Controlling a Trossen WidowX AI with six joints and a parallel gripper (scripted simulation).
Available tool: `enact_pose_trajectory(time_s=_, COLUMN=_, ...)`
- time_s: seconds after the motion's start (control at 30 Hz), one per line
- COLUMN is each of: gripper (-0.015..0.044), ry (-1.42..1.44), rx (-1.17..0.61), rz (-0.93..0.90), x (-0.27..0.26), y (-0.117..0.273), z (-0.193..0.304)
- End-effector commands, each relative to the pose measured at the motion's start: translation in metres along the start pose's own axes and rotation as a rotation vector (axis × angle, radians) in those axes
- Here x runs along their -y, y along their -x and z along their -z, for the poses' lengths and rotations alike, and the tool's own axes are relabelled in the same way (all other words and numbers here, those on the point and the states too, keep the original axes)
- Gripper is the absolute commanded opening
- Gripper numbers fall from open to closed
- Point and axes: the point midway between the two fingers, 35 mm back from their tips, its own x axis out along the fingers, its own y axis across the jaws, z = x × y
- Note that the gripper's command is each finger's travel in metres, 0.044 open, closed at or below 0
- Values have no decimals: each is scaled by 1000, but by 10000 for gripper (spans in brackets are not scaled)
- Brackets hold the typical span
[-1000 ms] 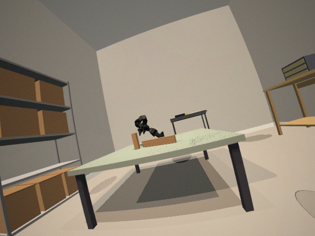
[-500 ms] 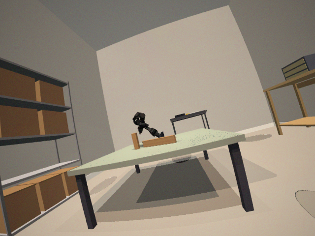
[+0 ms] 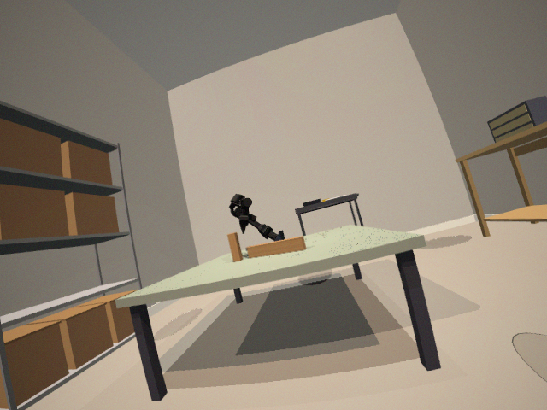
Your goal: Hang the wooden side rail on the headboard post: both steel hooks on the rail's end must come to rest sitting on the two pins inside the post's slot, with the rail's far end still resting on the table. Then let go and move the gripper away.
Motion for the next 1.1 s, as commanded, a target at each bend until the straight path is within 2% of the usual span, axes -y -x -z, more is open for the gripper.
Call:
enact_pose_trajectory(time_s=0.0, gripper=440, ry=-12, rx=8, rz=-6, x=1, y=0, z=0)
enact_pose_trajectory(time_s=0.47, gripper=440, ry=-22, rx=11, rz=-7, x=2, y=0, z=-1)
enact_pose_trajectory(time_s=0.9, gripper=440, ry=-755, rx=212, rz=-187, x=73, y=-16, z=-55)
enact_pose_trajectory(time_s=1.07, gripper=440, ry=-795, rx=219, rz=-201, x=77, y=-17, z=-59)
